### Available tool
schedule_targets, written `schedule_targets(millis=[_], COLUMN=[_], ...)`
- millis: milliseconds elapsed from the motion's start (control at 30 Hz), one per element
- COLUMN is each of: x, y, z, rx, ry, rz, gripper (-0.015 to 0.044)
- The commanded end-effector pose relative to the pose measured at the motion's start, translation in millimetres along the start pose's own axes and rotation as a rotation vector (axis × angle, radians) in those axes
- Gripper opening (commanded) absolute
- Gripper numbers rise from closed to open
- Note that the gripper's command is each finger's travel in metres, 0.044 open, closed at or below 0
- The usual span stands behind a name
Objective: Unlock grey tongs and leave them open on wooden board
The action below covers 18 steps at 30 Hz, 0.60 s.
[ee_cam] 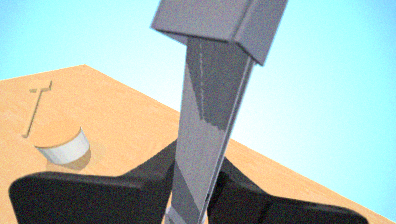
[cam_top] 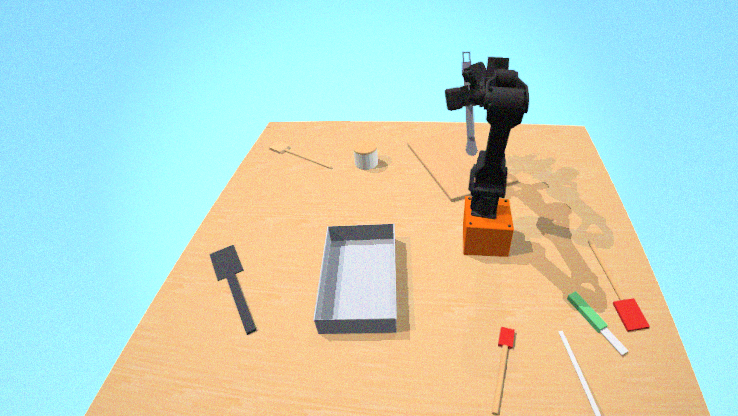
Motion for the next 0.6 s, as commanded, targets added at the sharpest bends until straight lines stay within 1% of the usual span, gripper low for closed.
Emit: schedule_targets(millis=[0,133,567], x=[1,3,8], y=[0,5,31], z=[0,-2,-10], rx=[0.001,0.007,0.042], ry=[0.002,0.014,0.07], rz=[-0.006,0.03,0.242], gripper=[-0.015,-0.015,-0.015])
Point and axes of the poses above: the point midway between the two fingers, 35 mm back from their tips, its own y axis out along the fingers, its own z axis across the jaws, x = y × z, the point moved 8 cm from there along -y, back along the fingers, and after that the axes turned 11 degrees about -y, right-handed, at the moved point
